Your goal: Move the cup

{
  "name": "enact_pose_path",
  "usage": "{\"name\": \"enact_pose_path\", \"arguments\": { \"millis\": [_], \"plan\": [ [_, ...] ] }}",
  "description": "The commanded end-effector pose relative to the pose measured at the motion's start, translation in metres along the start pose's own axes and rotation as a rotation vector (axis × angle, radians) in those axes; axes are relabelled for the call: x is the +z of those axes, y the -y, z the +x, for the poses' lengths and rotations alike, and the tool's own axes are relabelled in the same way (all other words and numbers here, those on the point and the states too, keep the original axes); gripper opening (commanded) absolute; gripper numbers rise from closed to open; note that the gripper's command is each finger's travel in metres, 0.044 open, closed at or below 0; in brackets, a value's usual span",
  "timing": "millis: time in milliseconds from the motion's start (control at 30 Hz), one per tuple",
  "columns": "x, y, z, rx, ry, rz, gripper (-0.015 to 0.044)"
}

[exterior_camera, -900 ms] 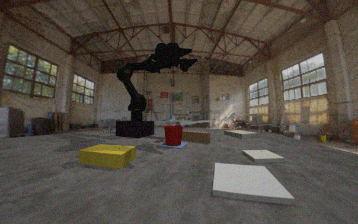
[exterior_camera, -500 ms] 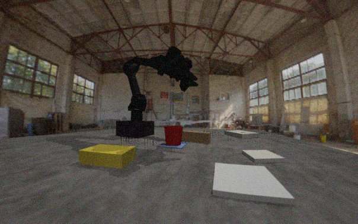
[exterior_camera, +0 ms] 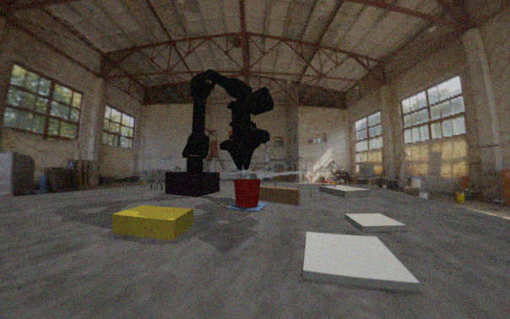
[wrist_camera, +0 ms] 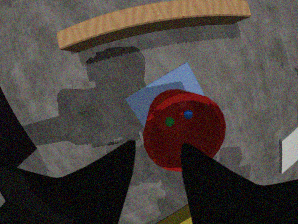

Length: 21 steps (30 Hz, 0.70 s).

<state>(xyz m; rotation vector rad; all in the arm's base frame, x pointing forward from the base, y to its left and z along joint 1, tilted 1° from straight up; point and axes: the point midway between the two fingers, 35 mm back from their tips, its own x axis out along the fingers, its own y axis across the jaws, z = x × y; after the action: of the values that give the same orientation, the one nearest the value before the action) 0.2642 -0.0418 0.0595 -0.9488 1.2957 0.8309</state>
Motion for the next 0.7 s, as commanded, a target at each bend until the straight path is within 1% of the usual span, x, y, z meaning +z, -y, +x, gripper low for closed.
{"name": "enact_pose_path", "arguments": {
  "millis": [0,267,667],
  "plan": [
    [-0.006,-0.007,0.002,0.066,-0.021,-0.074,0.0148],
    [-0.006,-0.004,0.005,0.066,-0.021,-0.074,0.0148],
    [-0.006,-0.004,0.024,0.066,-0.021,-0.074,0.0148]
  ]
}}
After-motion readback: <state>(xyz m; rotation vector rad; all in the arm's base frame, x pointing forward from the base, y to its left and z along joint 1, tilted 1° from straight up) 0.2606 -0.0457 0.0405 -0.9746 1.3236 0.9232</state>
